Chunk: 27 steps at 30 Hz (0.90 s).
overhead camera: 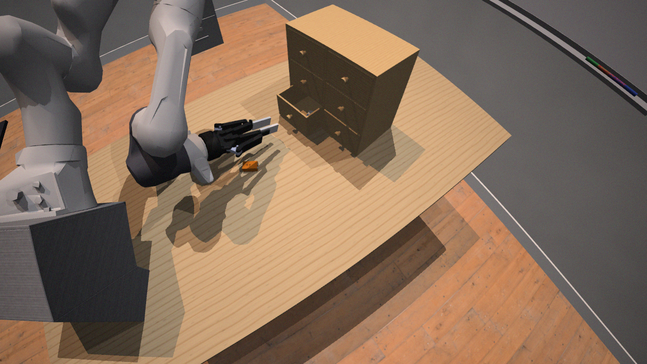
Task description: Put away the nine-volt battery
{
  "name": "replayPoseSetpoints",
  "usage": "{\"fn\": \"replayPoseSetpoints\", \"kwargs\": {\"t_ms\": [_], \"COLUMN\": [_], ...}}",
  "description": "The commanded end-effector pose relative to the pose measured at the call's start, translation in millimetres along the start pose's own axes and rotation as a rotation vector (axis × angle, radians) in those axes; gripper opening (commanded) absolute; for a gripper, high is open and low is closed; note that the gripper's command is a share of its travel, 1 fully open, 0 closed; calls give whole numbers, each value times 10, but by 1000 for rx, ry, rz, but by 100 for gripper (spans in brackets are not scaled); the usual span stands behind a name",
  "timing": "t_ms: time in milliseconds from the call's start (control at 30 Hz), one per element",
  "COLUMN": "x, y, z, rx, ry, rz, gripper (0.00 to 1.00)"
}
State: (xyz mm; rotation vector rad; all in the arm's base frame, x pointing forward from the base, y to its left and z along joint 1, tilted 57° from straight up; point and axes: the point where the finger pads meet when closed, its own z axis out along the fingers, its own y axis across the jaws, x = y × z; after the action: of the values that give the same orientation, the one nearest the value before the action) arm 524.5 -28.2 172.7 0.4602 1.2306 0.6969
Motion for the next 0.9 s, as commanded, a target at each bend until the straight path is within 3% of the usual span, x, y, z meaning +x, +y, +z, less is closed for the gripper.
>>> {"fn": "replayPoseSetpoints", "kwargs": {"t_ms": [0,133,233,867], "x": [-148,-431,-537,-575], "y": [59,53,50,49], "z": [-117,-420,-533,-595], "rx": [-21,-21,-21,-21], "ry": [-8,-8,-8,30], "rz": [0,0,0,0], "gripper": [20,20,20,20]}}
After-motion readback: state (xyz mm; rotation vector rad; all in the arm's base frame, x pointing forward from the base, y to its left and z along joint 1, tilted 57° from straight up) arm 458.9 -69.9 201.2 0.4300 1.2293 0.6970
